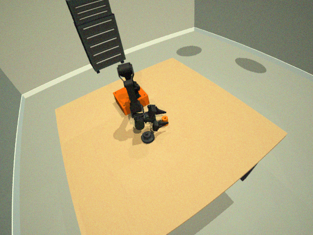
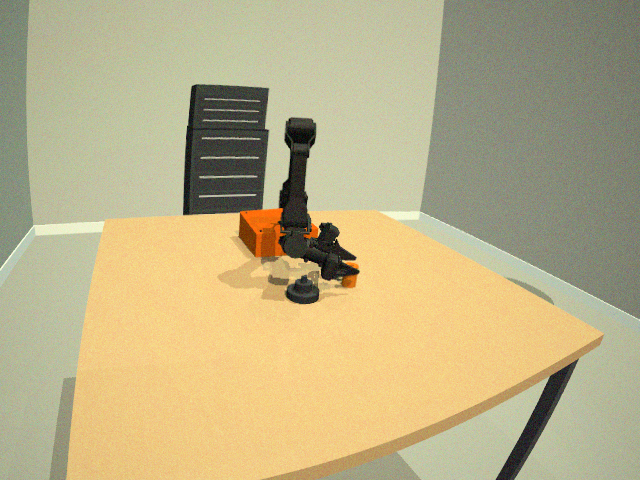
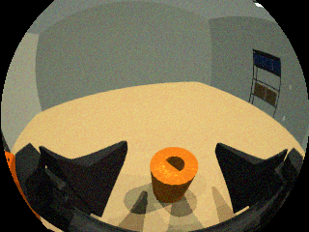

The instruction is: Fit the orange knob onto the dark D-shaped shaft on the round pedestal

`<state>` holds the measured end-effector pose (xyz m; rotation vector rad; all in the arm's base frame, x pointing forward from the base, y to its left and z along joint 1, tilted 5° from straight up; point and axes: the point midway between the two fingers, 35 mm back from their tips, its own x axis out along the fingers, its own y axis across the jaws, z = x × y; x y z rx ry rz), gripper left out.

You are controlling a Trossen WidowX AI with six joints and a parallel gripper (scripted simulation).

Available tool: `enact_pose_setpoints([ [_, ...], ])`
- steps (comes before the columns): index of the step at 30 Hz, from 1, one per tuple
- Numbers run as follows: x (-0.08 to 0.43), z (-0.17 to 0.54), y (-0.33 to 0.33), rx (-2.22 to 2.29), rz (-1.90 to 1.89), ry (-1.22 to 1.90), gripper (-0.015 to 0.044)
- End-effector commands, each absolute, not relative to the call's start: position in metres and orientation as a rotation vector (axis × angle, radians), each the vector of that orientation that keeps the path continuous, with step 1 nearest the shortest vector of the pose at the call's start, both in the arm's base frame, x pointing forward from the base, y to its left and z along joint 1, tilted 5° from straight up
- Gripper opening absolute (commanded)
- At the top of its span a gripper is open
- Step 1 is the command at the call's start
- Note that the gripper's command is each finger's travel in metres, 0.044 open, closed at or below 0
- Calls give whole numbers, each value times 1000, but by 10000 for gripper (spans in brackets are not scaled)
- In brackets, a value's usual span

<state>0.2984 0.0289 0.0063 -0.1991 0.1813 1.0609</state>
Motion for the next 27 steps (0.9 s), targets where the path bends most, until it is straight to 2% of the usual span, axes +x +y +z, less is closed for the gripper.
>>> enact_pose_setpoints([
  [1,299,36,29,-209,1058,173,440],
  [5,294,69,32,-211,1058,173,440],
  [9,296,68,34,-214,1056,211,440],
  [16,316,47,50,-361,987,785,440],
  [21,310,66,54,-643,877,1160,440],
  [24,301,91,51,-846,784,1318,440],
  [27,299,99,49,-895,760,1347,440],
])
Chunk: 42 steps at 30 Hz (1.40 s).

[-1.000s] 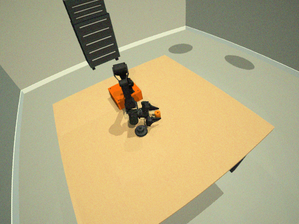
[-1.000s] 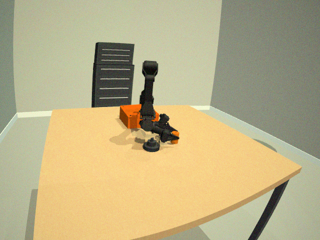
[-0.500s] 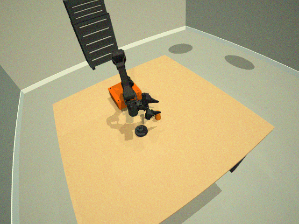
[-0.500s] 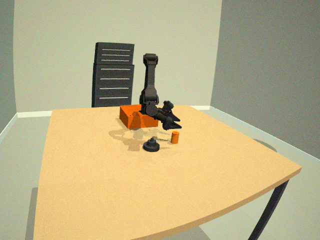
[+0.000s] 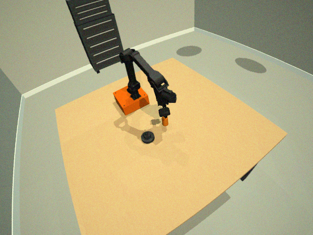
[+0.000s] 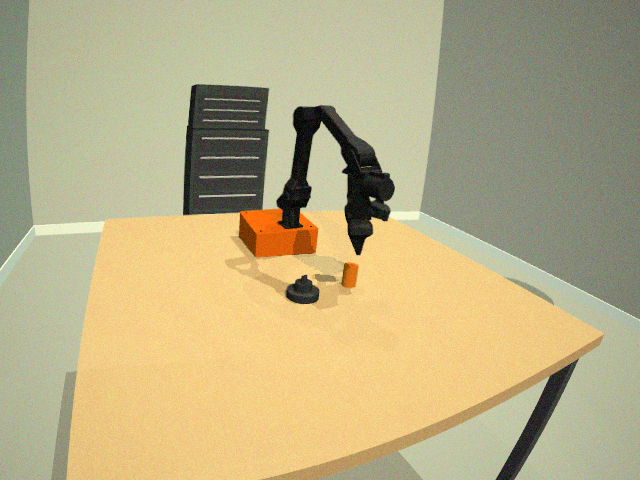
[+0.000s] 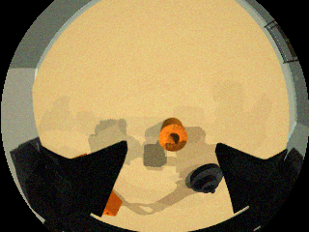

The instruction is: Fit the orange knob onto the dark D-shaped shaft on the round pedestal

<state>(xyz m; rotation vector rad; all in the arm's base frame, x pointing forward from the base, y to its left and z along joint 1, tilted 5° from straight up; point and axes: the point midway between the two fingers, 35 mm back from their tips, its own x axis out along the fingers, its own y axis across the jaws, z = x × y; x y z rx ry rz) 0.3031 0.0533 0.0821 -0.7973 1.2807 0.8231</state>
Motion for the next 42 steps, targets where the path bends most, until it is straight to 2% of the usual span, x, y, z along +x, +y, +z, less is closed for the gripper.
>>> enact_pose_setpoints([
  [1,299,99,49,-895,760,1347,440],
  [11,299,98,49,-845,713,1364,440],
  [22,299,98,49,-54,-16,1481,440],
  [31,298,98,47,-41,-28,1480,440],
  [42,303,49,46,-41,-28,1480,440],
])
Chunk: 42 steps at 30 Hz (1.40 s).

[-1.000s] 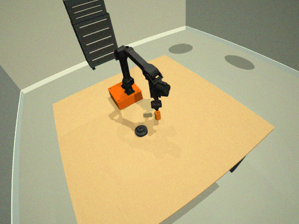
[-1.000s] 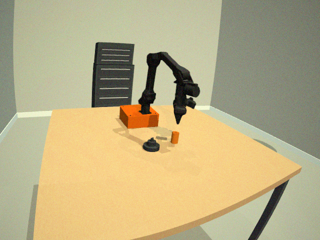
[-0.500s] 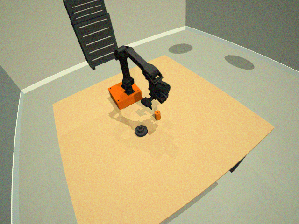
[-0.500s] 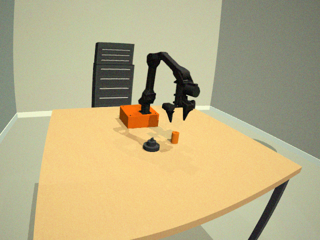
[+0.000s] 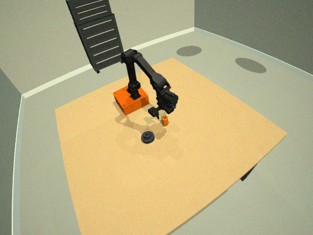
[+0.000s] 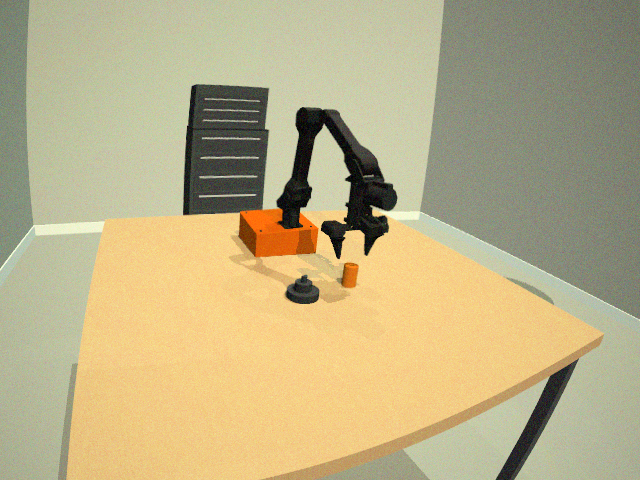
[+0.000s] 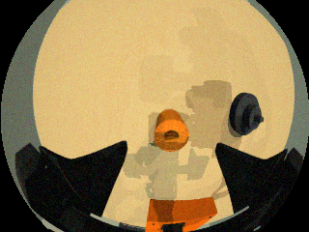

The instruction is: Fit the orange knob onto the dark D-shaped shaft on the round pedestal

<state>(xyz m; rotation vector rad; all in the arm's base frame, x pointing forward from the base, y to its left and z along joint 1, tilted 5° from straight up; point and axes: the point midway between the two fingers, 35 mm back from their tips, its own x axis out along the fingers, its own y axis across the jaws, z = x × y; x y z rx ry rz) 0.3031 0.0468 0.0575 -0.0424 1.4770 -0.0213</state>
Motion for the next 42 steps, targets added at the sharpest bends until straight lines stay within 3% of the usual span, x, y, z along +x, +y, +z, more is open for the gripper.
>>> enact_pose_setpoints([
  [1,303,49,46,-41,-28,1480,440],
  [42,309,-15,44,-42,-28,1481,440],
])
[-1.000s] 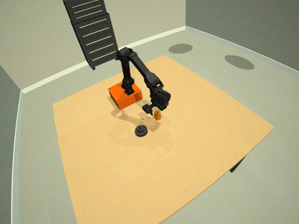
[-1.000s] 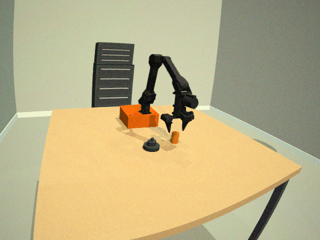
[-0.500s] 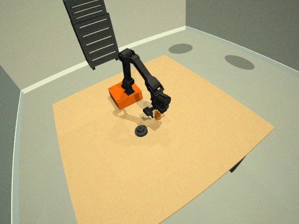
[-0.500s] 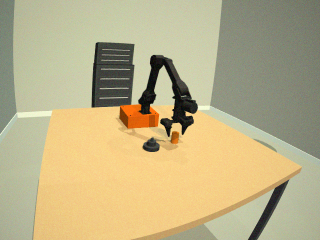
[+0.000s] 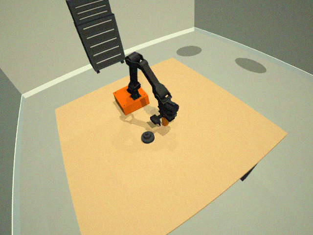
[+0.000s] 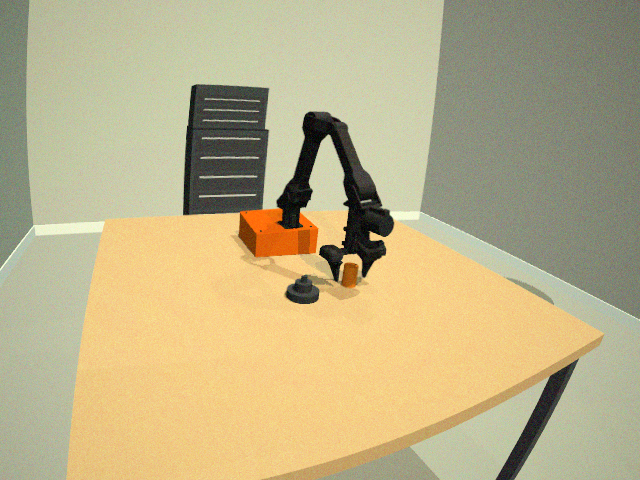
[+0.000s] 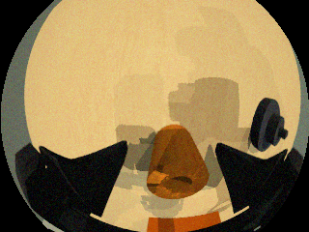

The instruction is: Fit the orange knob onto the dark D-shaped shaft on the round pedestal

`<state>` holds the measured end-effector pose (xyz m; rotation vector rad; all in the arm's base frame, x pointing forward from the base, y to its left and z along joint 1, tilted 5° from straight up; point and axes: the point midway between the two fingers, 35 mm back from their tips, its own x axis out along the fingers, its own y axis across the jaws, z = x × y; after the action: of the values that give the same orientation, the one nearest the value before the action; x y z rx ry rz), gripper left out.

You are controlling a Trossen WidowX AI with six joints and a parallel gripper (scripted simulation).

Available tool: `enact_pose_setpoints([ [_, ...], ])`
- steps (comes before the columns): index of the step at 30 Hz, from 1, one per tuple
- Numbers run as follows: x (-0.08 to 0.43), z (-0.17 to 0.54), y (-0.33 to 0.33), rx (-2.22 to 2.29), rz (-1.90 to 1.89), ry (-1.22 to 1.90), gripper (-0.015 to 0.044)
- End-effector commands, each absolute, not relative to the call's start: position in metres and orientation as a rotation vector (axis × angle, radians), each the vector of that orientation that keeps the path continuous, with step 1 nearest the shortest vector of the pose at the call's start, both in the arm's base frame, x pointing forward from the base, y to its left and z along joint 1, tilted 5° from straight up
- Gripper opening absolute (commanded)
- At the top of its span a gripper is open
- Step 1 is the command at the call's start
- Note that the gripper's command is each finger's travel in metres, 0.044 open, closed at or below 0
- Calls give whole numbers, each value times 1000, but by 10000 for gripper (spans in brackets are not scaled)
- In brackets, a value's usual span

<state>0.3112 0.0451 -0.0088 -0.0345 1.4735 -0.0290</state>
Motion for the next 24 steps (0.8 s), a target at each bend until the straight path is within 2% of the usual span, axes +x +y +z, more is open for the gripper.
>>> enact_pose_setpoints([
  [1,309,-16,44,-42,-28,1481,440],
  [4,309,-18,44,-42,-28,1481,440],
  [14,309,-18,44,-42,-28,1481,177],
  [18,309,-18,44,-42,-28,1481,151],
  [24,311,9,46,-41,-28,1480,0],
])
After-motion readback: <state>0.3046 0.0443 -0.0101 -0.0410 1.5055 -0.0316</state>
